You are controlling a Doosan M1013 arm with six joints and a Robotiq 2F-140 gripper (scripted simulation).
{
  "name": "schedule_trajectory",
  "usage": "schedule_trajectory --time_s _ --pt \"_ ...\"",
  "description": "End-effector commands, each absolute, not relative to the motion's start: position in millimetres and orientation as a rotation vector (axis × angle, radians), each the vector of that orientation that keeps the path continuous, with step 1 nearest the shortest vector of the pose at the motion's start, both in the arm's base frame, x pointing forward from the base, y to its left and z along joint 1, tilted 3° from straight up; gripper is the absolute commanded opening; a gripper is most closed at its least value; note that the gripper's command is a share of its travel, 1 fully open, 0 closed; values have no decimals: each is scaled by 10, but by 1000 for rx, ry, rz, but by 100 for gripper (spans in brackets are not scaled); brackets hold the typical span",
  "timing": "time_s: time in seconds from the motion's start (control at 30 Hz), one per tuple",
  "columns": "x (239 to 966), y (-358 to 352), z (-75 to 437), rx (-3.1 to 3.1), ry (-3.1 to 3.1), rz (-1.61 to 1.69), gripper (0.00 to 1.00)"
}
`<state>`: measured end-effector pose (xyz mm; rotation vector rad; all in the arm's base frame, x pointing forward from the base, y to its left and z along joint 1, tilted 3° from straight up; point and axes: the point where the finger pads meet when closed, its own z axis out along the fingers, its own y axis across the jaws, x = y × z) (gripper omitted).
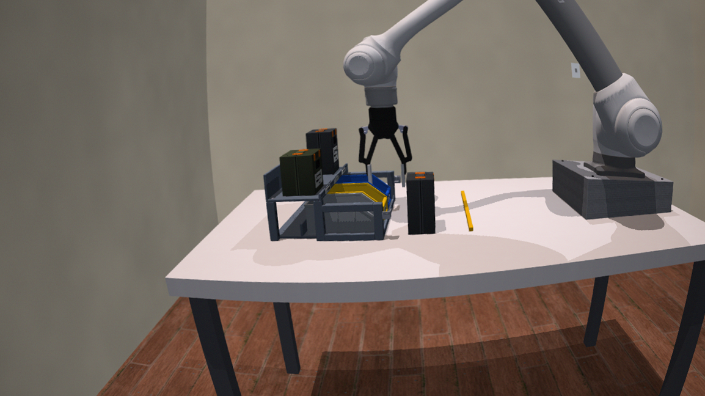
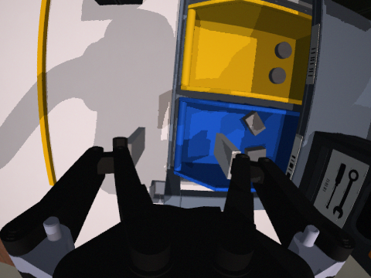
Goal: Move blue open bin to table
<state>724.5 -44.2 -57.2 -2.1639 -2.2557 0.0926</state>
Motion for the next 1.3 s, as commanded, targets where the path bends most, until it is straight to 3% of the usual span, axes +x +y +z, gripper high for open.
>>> schedule_trajectory --time_s 0.0,1.27 --pt "7246 -442 -570 -2164 -2256 92 57" --pt "7248 -441 -553 -2164 -2256 92 57"
